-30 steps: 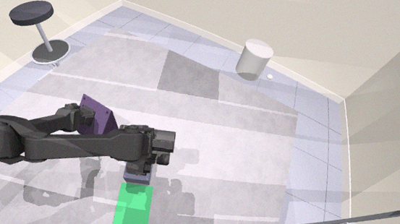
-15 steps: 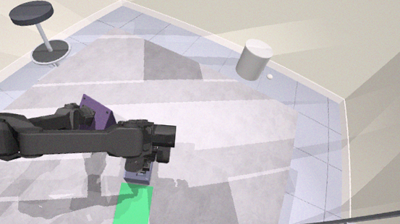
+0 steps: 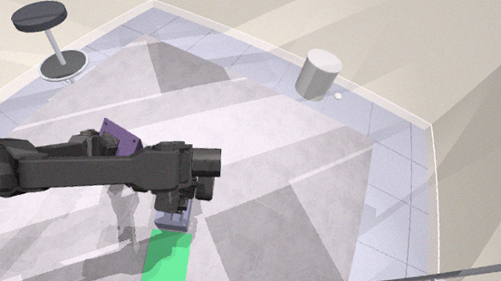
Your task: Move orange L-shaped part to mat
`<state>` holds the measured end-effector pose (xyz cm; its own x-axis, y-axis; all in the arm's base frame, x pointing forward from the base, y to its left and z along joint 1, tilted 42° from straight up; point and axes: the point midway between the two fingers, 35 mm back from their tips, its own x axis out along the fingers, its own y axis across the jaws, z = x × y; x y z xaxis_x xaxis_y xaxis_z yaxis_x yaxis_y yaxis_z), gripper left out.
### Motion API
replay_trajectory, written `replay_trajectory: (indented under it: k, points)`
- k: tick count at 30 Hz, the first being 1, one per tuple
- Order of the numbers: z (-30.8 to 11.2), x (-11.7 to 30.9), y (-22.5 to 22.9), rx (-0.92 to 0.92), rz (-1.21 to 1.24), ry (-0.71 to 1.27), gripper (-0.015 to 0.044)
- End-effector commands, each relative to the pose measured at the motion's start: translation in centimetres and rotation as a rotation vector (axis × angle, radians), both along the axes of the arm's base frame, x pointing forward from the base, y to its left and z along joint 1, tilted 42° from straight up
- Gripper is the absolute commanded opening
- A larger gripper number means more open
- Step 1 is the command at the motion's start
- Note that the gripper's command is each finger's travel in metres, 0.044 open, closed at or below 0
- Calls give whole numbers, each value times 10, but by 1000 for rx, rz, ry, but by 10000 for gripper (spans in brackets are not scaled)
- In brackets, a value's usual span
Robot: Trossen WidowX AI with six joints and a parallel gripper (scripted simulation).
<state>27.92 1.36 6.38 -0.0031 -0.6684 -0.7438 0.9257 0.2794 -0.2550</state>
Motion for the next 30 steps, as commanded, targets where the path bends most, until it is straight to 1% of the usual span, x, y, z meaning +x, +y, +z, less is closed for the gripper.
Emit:
replay_trajectory:
  k: [1,19,30]
  points:
    - [6,1,5,5,-5,-7,0]
    - [19,1,15,6,-5,-7,0]
    - [46,14,-21,4,-5,-8,0]
